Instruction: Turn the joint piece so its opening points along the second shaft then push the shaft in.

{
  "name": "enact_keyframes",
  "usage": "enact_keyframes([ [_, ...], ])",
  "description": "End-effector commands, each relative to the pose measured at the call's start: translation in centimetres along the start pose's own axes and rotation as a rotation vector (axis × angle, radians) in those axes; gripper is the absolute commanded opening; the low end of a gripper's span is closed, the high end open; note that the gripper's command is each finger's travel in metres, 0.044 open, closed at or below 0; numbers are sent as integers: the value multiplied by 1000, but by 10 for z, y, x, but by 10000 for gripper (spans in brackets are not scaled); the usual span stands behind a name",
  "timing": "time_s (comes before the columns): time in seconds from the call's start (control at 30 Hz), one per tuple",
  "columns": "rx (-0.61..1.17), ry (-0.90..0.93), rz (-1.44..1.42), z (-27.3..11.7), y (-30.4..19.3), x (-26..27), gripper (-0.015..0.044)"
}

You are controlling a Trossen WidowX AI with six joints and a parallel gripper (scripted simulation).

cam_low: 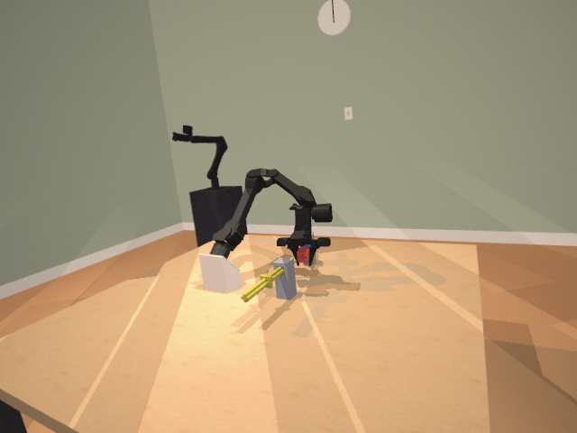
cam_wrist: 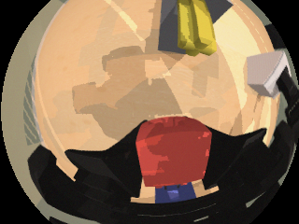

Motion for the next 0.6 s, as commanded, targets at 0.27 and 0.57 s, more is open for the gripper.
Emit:
enact_keyframes([
  [0.27,-3,-1,6,0,0,0,0],
  [0.57,-3,-1,6,0,0,0,0],
])
Point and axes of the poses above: the point midway between the two fingers, 35 mm back from their tips, its own z axis out along the fingers, its own x axis across the jaws, y = z × x, the point moved 2 cm from there along -z, back along the fingers, and after that the axes turned 10 degrees about z, right-handed, at the moved point
